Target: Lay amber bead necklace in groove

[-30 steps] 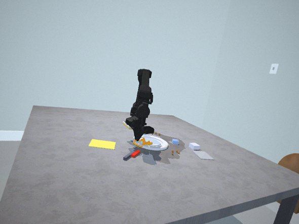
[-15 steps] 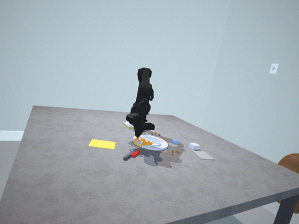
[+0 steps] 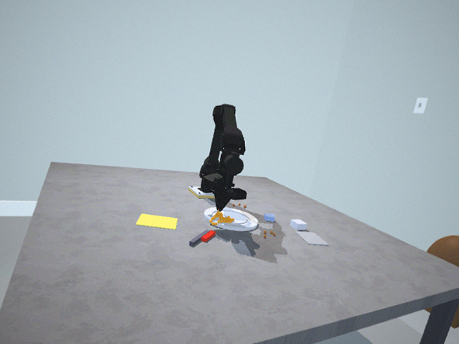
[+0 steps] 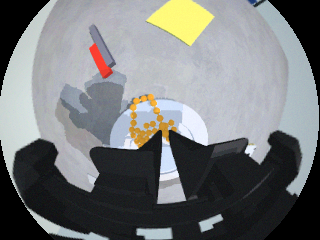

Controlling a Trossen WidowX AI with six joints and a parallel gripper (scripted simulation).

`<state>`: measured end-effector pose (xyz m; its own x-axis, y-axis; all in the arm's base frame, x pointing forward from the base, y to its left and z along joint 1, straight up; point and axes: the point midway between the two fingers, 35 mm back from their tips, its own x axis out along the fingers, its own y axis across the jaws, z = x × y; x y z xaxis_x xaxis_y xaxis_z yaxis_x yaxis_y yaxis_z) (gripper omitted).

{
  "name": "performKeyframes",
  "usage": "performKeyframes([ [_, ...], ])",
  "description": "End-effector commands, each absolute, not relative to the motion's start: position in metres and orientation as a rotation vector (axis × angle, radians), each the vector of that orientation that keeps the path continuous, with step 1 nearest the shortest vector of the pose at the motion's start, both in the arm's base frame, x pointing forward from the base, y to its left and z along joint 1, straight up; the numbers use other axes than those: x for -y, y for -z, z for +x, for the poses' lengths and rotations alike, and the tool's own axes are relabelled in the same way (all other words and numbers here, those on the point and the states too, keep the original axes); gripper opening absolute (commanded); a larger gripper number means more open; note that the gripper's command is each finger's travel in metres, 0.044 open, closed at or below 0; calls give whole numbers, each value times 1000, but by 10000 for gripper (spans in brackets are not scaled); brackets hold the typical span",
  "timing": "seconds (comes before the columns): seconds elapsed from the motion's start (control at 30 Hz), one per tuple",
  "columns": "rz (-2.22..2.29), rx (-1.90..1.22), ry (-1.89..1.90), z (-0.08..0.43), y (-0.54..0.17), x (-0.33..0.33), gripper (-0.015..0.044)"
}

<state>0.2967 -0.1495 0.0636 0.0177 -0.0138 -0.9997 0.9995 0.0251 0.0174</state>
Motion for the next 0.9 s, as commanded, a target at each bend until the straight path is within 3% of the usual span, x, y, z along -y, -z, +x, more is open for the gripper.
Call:
performKeyframes([
  [0.0,1195,-1191,1181,301,-66,136,0],
  [0.77,1195,-1191,1180,304,-43,129,0],
  [0.87,1191,-1189,1178,304,-47,129,79],
])
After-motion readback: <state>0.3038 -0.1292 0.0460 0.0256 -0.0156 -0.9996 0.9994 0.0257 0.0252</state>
